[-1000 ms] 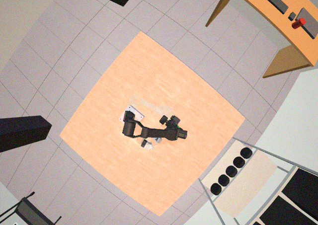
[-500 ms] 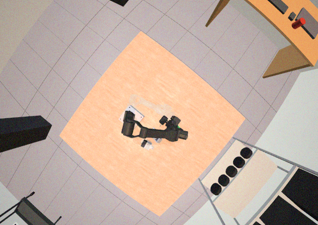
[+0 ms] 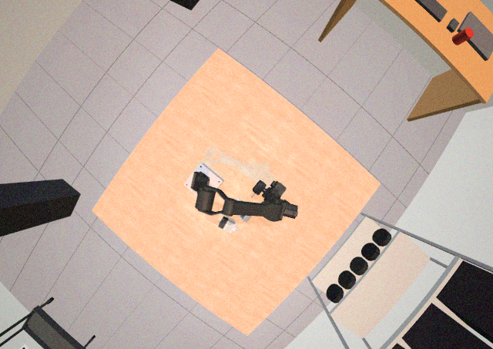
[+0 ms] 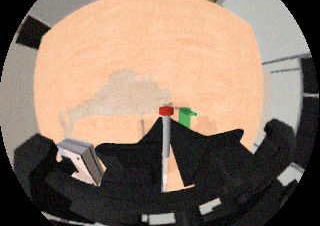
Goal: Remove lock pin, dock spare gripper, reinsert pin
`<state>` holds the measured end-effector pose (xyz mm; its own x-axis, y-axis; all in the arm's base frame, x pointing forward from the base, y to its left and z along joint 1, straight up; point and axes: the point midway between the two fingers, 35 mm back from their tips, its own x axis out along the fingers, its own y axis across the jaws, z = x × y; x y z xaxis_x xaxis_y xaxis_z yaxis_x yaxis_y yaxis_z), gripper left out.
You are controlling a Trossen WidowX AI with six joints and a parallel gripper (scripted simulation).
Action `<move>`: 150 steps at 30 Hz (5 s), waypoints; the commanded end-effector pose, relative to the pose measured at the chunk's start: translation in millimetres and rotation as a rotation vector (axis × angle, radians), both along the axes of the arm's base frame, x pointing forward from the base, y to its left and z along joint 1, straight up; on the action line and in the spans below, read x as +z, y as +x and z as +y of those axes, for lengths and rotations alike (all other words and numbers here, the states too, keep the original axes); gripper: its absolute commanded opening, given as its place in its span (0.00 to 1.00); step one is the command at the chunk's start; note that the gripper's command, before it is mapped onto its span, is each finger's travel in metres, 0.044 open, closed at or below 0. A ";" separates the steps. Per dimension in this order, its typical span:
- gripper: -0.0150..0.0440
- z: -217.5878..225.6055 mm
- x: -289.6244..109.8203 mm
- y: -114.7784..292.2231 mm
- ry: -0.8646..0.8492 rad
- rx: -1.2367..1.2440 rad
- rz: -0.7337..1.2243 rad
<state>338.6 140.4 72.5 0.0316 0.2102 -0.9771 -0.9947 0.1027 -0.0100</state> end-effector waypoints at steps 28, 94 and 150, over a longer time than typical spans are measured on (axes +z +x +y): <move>0.25 25.5 1.0 70.7 0.003 -0.052 0.001; 0.59 26.0 -62.8 73.2 0.023 -0.050 -0.049; 0.56 -38.0 50.1 58.9 -0.066 -0.051 -0.020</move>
